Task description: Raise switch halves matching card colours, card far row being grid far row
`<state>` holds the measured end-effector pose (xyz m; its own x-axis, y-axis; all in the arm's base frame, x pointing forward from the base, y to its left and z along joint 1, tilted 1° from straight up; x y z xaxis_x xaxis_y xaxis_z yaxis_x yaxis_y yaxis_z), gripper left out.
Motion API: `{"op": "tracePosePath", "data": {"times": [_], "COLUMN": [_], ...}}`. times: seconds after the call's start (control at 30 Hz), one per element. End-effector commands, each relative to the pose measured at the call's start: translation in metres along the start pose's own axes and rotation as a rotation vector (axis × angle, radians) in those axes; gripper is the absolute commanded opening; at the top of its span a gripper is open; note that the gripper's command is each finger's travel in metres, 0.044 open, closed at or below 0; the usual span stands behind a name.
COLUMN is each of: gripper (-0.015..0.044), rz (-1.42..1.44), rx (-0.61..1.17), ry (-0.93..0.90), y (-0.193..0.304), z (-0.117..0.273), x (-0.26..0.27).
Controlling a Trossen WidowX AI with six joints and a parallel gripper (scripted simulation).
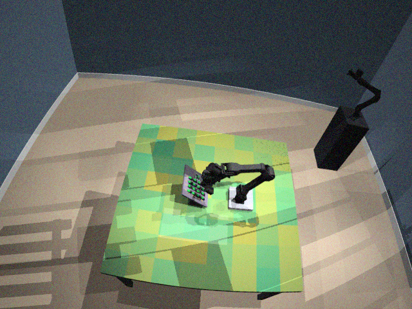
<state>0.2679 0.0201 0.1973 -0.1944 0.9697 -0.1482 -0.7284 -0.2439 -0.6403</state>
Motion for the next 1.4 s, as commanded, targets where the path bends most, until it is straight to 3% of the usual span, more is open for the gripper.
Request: {"op": "tracePosePath", "data": {"times": [0.0,0.27,0.5,1.37], "gripper": [0.0000,0.0000,0.0000,0.0000], "rz": [0.001,0.005,0.005,0.005], "rx": [0.019,0.015,0.039,0.037], "ry": [-0.001,0.005,0.000,0.000], "y": [0.005,0.017,0.017,0.017], "z": [0.001,0.002,-0.033,-0.057], "x": [-0.011,-0.065,-0.066,-0.066]}}
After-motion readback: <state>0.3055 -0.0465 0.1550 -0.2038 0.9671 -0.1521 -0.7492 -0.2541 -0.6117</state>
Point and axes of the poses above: the point midway between the two fingers, 35 mm back from their tips, its own z axis back along the fingers, its own x axis across the jaws, y = z × x, the point moved 1 cm from there along z, back along the fingers, and after that the axes turned 12 degrees about z, right-handed, at the moved point
